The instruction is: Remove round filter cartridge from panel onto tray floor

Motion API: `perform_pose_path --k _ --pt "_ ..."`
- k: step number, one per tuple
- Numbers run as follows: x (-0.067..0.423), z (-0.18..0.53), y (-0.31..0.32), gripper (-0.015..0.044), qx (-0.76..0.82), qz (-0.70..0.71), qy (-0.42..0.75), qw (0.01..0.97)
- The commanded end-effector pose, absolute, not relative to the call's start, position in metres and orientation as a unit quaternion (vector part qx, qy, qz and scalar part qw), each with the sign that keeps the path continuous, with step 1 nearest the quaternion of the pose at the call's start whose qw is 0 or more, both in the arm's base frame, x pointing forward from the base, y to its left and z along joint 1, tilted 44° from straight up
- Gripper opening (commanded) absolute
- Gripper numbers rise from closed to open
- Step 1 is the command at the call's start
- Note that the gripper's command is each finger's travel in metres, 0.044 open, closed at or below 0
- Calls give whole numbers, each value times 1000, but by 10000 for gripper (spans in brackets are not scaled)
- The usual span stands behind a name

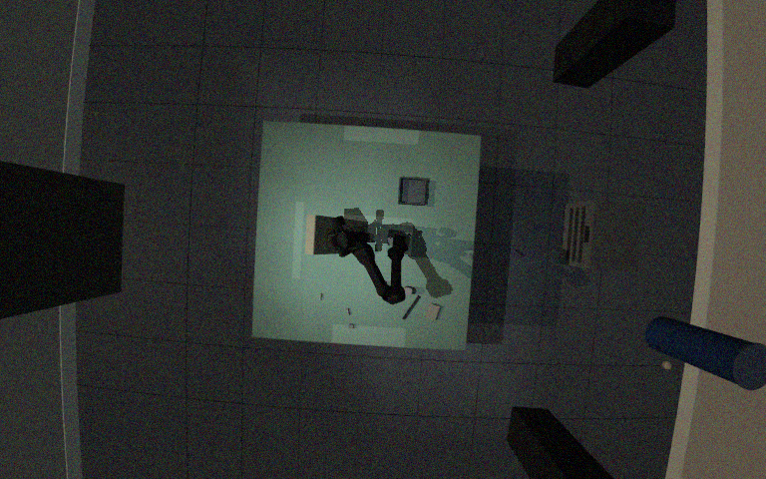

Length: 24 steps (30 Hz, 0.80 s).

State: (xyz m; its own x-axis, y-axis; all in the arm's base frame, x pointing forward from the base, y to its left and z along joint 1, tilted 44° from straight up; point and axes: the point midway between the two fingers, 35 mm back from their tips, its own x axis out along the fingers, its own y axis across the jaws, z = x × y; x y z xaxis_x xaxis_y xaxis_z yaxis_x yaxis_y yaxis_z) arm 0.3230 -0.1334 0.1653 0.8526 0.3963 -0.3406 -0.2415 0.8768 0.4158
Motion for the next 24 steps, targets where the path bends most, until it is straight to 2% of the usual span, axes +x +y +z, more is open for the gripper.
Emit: perform_pose_path --k 1,24 --pt "327 163 -131 0 244 153 228 930" --pt "327 163 -131 0 588 52 270 761"
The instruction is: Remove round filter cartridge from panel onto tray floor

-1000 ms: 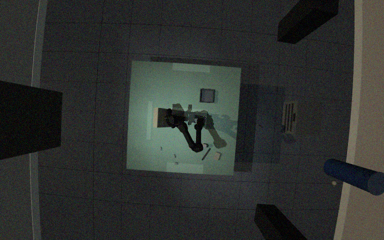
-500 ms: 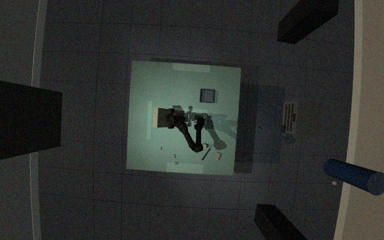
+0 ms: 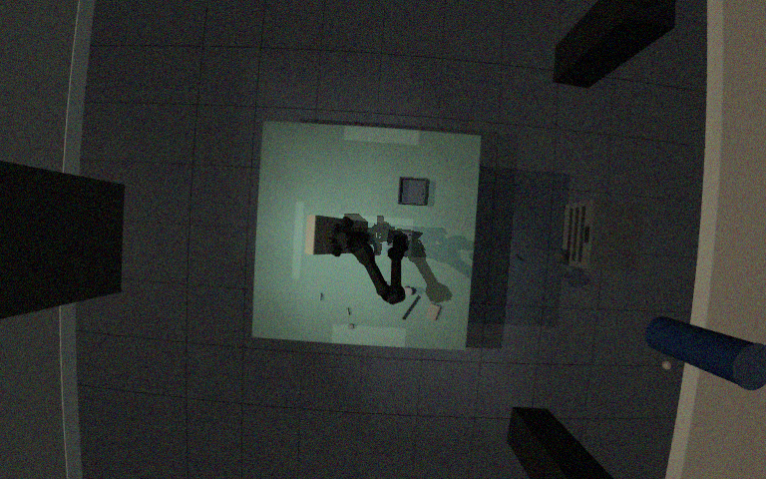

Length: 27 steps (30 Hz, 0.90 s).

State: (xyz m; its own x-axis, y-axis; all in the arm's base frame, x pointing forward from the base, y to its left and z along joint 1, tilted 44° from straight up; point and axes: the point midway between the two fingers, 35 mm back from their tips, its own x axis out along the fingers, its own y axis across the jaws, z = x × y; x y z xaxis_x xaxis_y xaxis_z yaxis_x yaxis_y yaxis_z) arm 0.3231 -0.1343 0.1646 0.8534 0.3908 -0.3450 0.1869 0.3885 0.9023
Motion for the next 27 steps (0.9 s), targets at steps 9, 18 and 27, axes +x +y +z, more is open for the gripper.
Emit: perform_pose_path --k 9,18,27 --pt "327 163 -131 0 686 15 274 674" --pt "310 166 -143 0 663 18 281 693" --pt "280 178 -157 0 652 22 282 703"
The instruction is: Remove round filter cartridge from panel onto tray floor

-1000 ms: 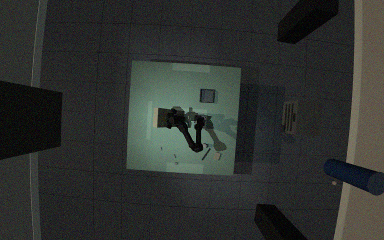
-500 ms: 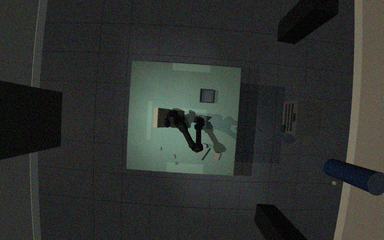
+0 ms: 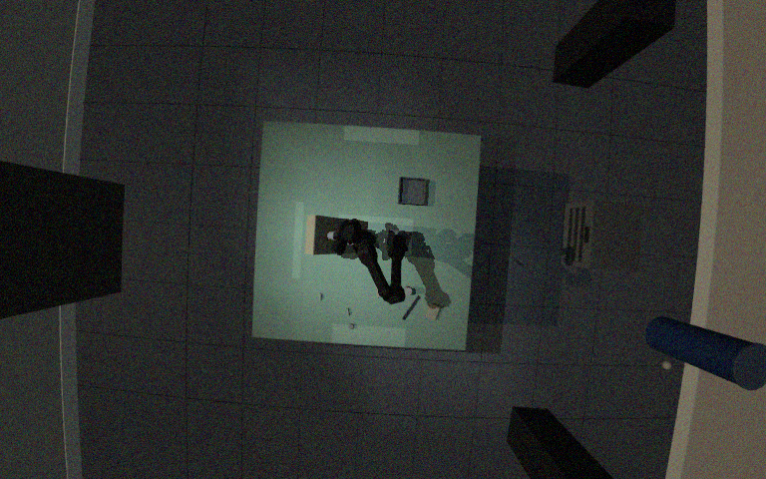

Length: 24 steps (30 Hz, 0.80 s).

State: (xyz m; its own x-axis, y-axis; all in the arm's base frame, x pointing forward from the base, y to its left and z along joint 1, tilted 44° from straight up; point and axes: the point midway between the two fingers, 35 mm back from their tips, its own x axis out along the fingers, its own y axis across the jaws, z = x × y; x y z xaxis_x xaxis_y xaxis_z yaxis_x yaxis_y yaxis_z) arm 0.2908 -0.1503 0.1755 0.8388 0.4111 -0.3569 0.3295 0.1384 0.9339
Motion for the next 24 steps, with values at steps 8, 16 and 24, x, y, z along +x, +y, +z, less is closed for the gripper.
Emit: perform_pose_path --k 8,16,24 --pt "261 189 -162 0 649 28 275 709" --pt "255 179 -154 0 649 28 275 709" --pt "244 160 -137 0 649 28 275 709"
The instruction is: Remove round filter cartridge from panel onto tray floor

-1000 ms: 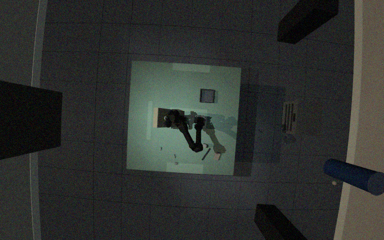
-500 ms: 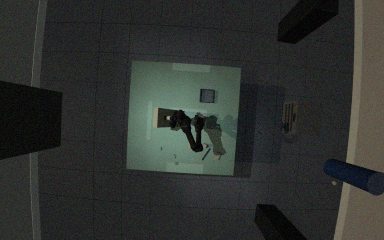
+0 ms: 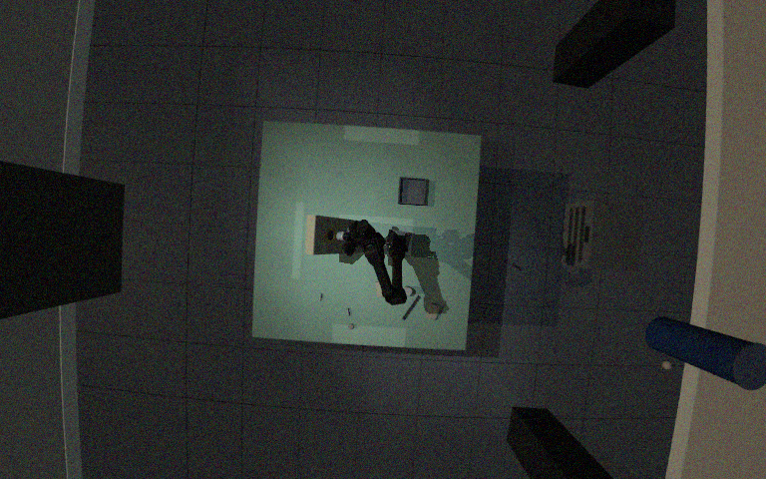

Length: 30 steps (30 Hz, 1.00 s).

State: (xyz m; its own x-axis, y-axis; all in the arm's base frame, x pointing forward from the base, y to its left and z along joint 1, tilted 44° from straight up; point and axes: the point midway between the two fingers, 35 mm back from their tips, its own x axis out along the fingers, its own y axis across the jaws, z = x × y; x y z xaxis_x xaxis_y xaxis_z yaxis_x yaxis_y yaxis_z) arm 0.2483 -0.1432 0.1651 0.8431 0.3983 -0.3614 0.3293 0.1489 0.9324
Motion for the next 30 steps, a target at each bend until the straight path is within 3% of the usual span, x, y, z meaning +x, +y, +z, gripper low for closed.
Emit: perform_pose_path --k 1,12,17,30 --pt "243 158 -135 0 649 28 275 709" --pt "229 136 -115 0 649 28 275 709" --pt "231 138 -118 117 653 24 280 704" --pt "232 141 -120 117 649 28 275 709"
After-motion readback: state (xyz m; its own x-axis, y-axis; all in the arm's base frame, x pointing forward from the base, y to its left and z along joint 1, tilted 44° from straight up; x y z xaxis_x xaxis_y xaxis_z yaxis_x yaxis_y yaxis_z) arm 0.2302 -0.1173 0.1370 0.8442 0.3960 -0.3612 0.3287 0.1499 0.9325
